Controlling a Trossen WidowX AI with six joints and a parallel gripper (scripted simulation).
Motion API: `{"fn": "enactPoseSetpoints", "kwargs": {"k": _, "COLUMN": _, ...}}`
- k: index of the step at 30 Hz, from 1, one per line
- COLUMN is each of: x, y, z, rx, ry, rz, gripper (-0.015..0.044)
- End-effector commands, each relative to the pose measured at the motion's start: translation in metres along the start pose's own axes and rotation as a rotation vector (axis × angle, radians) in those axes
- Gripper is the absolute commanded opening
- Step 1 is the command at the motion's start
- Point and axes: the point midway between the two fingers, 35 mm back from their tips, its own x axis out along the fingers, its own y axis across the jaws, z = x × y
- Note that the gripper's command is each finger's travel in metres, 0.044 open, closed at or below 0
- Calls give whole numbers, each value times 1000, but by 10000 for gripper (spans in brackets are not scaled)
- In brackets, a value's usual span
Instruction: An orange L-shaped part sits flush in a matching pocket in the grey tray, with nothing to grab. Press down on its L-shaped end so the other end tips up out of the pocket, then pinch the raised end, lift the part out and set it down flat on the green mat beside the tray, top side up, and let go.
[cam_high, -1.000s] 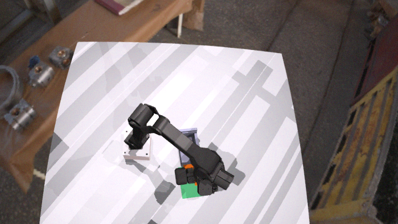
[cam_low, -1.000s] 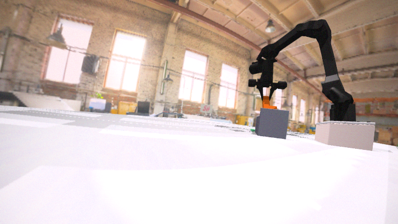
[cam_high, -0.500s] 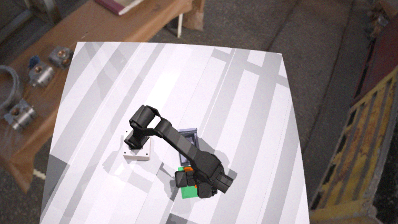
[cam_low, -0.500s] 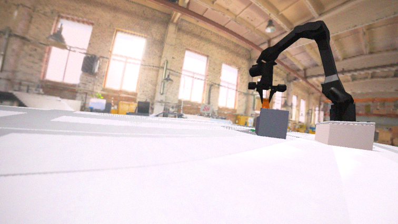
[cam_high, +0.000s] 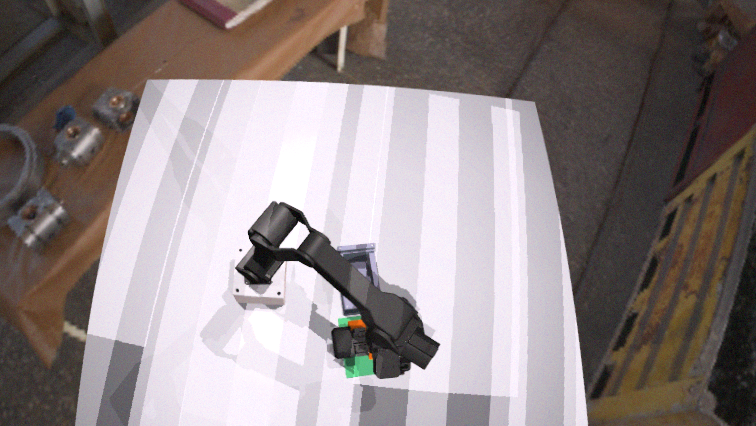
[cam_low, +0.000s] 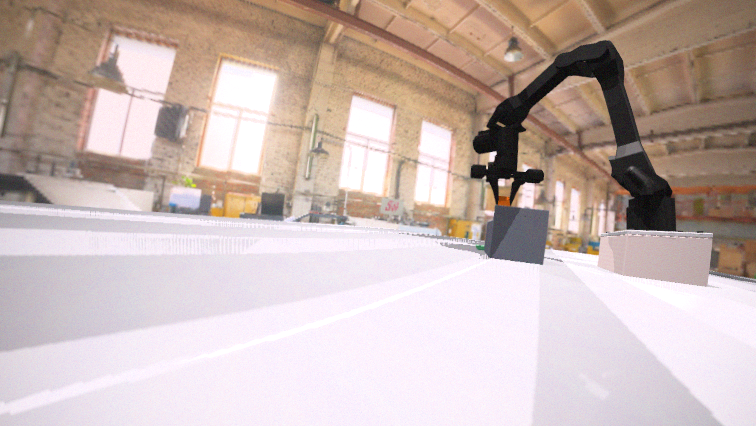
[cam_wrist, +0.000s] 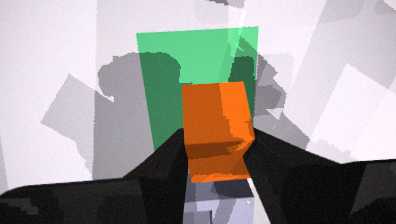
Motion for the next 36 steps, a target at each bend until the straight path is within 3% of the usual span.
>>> {"fn": "enactPoseSetpoints", "kwargs": {"k": 1, "x": 7, "y": 0, "z": -1, "rx": -5, "ry": 4, "rz": 0, "gripper": 0}}
{"fn": "enactPoseSetpoints", "kwargs": {"k": 25, "x": 44, "y": 0, "z": -1, "rx": -5, "ry": 5, "rz": 0, "gripper": 0}}
{"fn": "enactPoseSetpoints", "kwargs": {"k": 36, "x": 45, "y": -1, "z": -1, "rx": -5, "ry": 5, "rz": 0, "gripper": 0}}
